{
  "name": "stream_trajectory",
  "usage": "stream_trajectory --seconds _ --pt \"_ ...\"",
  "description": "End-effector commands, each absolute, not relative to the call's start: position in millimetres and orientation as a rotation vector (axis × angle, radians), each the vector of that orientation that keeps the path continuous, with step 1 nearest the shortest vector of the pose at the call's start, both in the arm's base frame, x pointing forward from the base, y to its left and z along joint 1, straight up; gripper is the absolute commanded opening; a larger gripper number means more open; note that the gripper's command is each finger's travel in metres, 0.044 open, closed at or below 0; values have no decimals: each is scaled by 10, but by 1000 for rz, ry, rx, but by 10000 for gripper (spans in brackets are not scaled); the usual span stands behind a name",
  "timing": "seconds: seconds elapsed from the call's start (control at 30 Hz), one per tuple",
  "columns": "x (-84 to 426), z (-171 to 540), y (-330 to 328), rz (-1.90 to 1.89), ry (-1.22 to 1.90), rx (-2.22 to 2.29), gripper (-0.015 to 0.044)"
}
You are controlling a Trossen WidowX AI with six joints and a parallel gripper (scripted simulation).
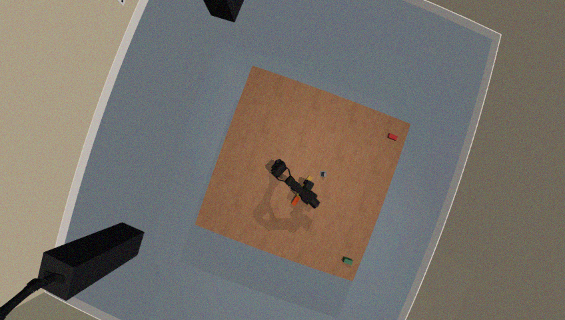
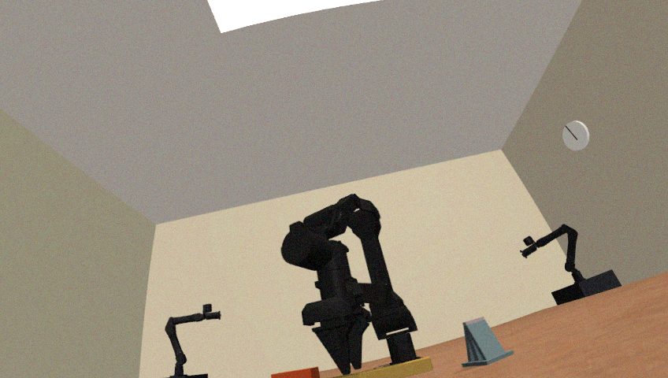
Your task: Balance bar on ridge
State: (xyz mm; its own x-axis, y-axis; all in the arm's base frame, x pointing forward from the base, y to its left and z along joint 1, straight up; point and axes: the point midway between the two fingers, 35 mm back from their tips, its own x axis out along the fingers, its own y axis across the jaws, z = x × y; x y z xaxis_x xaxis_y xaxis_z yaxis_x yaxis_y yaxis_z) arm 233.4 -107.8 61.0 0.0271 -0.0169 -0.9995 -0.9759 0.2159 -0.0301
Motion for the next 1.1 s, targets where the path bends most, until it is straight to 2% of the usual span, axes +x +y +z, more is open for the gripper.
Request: stream_trajectory --seconds 0.0,0.6,0.8,1.03,1.07 --pt "2327 541 -1069 1022 1293 -1062 315" --pt "2326 468 -1068 1022 1293 -1062 315" --pt "2323 471 -1072 1024 1295 -1067 158" --pt "2323 471 -1072 1024 1295 -1067 111" --pt "2324 475 -1073 1024 1295 -1067 85"
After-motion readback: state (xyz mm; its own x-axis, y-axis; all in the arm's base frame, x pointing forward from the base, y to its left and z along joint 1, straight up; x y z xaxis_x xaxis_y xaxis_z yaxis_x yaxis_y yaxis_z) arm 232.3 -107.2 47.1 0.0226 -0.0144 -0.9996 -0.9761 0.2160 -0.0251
